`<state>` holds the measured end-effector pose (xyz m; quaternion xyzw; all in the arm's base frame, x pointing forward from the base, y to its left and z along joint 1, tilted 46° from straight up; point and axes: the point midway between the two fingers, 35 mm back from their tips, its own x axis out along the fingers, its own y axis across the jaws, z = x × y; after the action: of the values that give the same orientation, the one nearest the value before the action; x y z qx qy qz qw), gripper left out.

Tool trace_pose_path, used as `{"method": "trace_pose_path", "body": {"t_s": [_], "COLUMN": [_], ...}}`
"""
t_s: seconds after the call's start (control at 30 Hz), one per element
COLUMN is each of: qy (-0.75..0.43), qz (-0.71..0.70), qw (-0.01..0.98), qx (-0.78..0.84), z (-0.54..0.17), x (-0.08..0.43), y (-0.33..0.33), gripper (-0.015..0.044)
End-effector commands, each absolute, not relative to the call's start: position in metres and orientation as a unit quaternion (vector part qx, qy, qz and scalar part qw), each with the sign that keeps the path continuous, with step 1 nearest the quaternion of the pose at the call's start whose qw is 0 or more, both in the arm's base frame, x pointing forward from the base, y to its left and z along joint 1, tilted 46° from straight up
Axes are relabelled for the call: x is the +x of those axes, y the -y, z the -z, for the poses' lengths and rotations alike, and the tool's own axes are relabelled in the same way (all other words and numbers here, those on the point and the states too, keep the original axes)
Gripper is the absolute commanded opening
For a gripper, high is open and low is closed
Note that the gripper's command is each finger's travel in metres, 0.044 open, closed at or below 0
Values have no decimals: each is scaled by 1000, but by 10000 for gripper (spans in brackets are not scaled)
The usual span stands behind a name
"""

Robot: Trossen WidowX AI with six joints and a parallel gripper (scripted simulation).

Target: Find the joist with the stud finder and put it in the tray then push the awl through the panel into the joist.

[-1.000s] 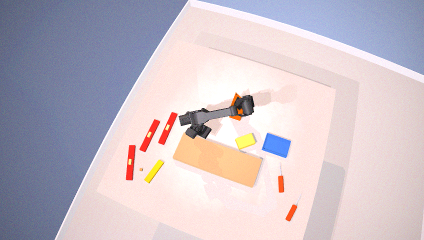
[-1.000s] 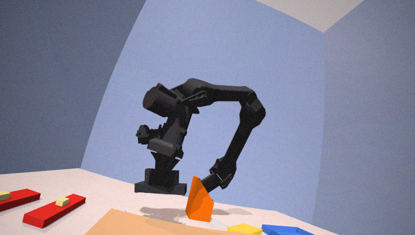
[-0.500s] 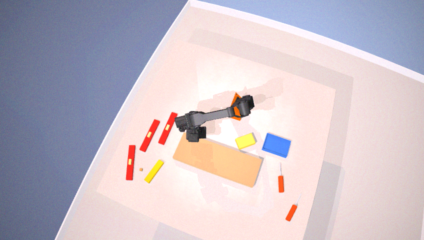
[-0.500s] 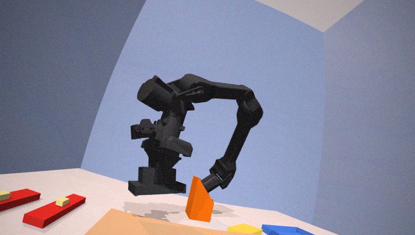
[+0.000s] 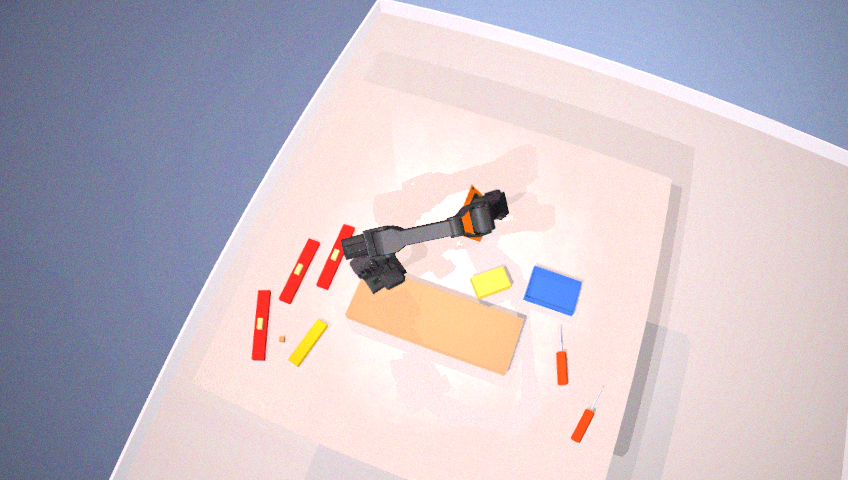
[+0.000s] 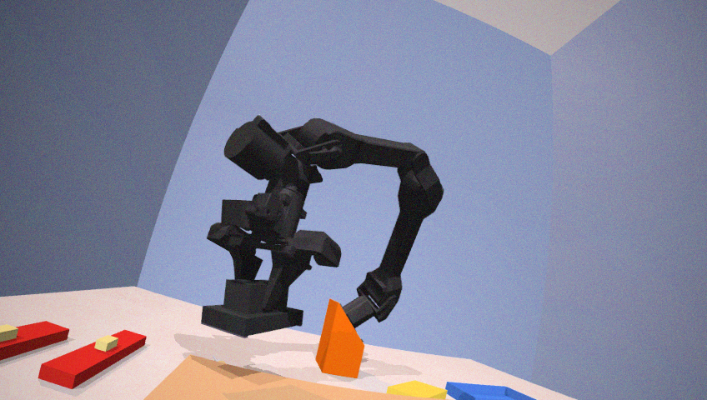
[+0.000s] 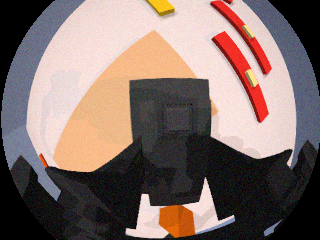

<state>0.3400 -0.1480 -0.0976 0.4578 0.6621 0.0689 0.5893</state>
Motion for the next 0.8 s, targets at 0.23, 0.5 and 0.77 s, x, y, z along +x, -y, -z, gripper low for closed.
{"method": "trace_pose_path", "body": {"t_s": [0.23, 0.5, 0.77], "qy": [-595, -562, -562], "qz": [-212, -262, -263], "qw": [698, 732, 732], "qx": [336, 282, 281], "z": [97, 98, 105], "x": [369, 378, 379], "y": [156, 158, 151], "gripper": [0, 0, 0]}}
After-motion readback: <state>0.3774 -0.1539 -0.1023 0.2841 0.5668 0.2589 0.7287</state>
